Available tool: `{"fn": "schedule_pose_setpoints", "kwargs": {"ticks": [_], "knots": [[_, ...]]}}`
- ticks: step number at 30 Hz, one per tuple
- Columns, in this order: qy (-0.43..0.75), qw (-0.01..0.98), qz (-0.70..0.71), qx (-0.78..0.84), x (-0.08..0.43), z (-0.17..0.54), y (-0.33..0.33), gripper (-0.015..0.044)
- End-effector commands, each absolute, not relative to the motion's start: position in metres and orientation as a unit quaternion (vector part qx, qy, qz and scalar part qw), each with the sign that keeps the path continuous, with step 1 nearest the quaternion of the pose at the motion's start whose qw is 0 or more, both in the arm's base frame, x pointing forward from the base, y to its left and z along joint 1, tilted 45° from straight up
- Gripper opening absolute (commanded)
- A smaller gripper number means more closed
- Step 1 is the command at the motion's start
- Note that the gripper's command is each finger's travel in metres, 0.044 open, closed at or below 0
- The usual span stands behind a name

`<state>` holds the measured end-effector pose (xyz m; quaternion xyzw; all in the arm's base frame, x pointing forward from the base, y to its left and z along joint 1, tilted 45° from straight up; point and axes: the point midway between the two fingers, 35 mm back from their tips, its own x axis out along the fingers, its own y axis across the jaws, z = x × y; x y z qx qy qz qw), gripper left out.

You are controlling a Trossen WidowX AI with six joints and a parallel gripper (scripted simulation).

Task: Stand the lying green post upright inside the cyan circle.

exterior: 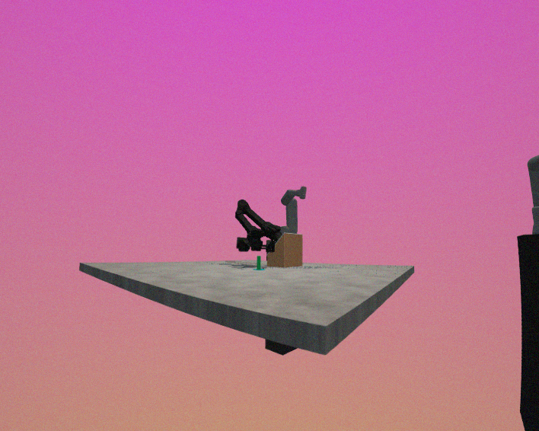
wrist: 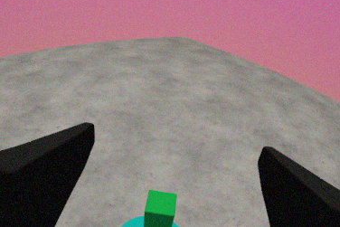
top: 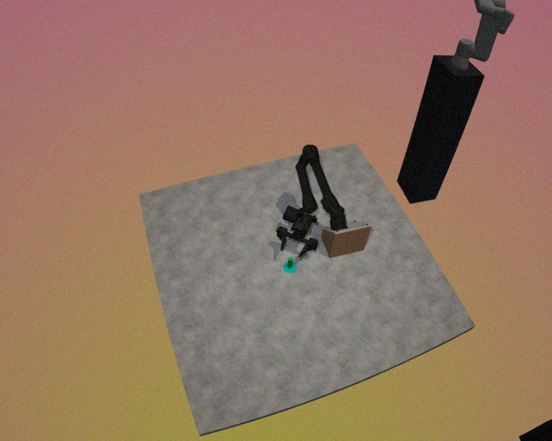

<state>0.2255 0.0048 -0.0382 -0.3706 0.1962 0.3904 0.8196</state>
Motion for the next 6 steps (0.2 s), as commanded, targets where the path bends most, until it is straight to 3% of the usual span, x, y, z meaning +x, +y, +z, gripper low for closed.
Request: {"fn": "schedule_pose_setpoints", "kwargs": {"ticks": [1,6], "knots": [[0.194,0.821,0.388,-0.371,0.224,-0.027,0.016,0.0400],[0.189,0.824,0.386,-0.368,0.220,-0.016,0.030,0.0400]]}}
